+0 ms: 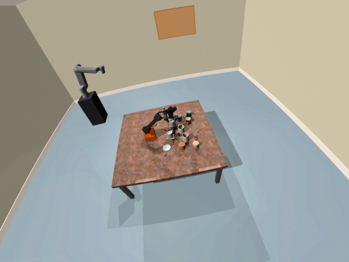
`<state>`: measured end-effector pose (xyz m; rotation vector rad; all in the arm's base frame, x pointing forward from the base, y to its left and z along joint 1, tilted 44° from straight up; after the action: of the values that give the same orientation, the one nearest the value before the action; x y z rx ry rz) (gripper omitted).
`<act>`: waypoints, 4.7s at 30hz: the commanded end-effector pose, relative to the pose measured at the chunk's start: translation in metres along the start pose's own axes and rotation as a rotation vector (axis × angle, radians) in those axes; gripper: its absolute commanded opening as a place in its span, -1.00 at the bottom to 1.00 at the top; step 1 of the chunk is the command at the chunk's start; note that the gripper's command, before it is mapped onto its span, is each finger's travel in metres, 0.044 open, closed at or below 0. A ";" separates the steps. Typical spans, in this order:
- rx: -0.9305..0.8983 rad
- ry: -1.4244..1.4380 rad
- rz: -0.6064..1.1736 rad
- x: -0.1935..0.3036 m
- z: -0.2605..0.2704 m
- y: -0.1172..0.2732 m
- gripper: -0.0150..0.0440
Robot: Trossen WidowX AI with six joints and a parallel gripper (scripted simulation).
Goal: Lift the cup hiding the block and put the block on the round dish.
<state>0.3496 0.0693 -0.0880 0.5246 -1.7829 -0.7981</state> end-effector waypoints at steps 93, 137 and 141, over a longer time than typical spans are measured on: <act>-0.001 0.006 0.001 -0.004 -0.003 0.054 -0.49; -0.001 0.010 0.009 0.001 0.001 0.099 -0.49; -0.001 0.010 0.009 0.001 0.001 0.099 -0.49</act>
<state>0.3510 0.1359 -0.0151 0.5170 -1.7761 -0.7897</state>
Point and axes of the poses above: the point midway between the two fingers, 35 mm back from their tips, its own y axis back along the fingers, its own z axis across the jaws, x = y × z, the point moved 1 cm from there along y, back along the fingers, and after that the axes turned 6 degrees about -y, right-handed, at the moved point
